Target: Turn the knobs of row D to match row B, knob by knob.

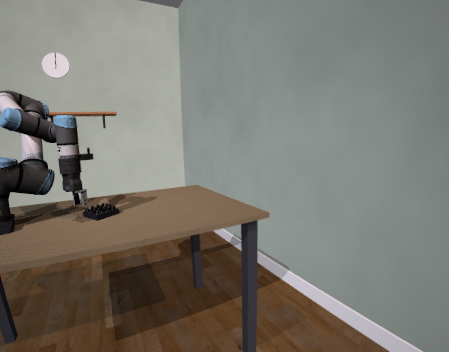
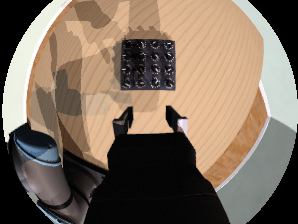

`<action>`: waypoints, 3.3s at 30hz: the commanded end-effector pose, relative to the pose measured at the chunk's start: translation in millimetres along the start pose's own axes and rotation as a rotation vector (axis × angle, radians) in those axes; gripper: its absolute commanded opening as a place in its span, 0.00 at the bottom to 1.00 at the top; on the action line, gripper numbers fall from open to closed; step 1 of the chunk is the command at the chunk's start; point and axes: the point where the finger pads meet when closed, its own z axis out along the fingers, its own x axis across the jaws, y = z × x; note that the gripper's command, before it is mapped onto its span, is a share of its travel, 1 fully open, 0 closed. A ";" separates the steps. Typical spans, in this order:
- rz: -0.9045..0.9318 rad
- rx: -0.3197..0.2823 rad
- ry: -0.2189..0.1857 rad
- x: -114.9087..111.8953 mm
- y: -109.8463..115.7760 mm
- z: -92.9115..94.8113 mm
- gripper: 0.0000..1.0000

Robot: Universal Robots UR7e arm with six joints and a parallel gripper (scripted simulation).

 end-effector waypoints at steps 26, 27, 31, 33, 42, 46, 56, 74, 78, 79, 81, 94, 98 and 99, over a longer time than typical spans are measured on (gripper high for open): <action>0.000 0.000 0.001 0.3 -0.1 -0.3 1.00; 0.000 0.000 0.001 0.3 -0.1 -0.3 1.00; 0.000 0.000 0.001 0.3 -0.1 -0.3 1.00; 0.000 0.000 0.001 0.3 -0.1 -0.3 1.00; 0.000 0.000 0.001 0.3 -0.1 -0.3 1.00; 0.000 0.000 0.001 0.3 -0.1 -0.3 1.00; 0.000 0.000 0.001 0.3 -0.1 -0.3 1.00; -0.086 -0.001 0.000 -0.6 -3.5 -1.7 1.00; -0.157 -0.002 -0.001 -1.4 -6.2 -2.9 1.00; -0.179 -0.003 -0.001 -1.7 -7.0 -3.3 1.00; -0.228 -0.003 -0.002 -2.2 -8.8 -4.1 1.00; -0.570 -0.006 -0.006 -5.5 -20.6 -9.2 1.00; -0.680 -0.007 -0.007 -6.3 -24.2 -10.7 1.00; -0.708 -0.007 -0.007 -6.5 -25.0 -11.0 1.00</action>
